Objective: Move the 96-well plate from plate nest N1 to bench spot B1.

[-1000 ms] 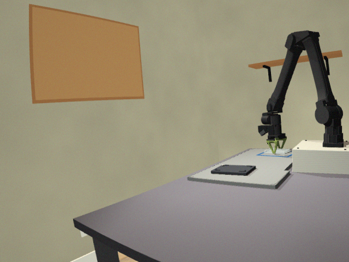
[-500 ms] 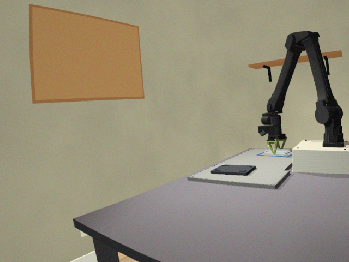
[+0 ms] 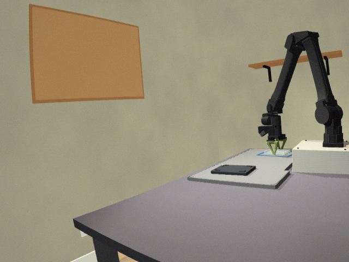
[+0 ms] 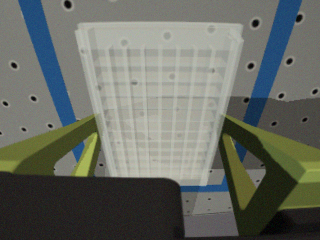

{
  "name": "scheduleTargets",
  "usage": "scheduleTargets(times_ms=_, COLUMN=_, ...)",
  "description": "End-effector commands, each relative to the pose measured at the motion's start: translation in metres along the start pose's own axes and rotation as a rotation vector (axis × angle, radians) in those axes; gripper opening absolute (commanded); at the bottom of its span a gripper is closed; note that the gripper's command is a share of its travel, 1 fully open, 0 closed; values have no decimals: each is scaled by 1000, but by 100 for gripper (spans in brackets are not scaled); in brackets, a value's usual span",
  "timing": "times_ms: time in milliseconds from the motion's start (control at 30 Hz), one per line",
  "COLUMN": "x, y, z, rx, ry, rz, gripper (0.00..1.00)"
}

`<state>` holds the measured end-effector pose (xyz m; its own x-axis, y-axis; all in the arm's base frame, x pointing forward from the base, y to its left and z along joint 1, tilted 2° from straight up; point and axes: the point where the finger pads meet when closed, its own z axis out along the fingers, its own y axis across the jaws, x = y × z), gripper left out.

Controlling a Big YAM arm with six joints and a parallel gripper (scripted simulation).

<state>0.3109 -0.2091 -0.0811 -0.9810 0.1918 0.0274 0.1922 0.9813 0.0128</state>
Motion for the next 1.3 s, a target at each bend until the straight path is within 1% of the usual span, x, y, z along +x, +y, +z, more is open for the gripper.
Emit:
scheduleTargets(times_ms=0, x=-8, y=1, z=1, rx=6, ry=-15, rz=-6, gripper=0)
scheduleTargets(times_ms=133, x=-8, y=1, z=0, rx=8, ry=-18, rz=-6, gripper=0)
scheduleTargets(times_ms=167, x=-13, y=-5, z=-7, rx=13, ry=-32, rz=-1, gripper=0)
scheduleTargets(times_ms=367, x=-13, y=-5, z=-7, rx=13, ry=-32, rz=-1, gripper=0)
scheduleTargets(times_ms=400, x=-13, y=-5, z=-7, rx=13, ry=-32, rz=-1, gripper=100)
scheduleTargets(times_ms=1067, x=-13, y=-5, z=-7, rx=13, ry=-32, rz=-1, gripper=100)
scheduleTargets(times_ms=1100, x=-16, y=-2, z=-17, rx=16, ry=-39, rz=-6, gripper=100)
scheduleTargets(times_ms=1200, x=-26, y=-6, z=-30, rx=24, ry=-58, rz=-6, gripper=100)
scheduleTargets(times_ms=1267, x=-26, y=-7, z=-36, rx=24, ry=-58, rz=-6, gripper=100)
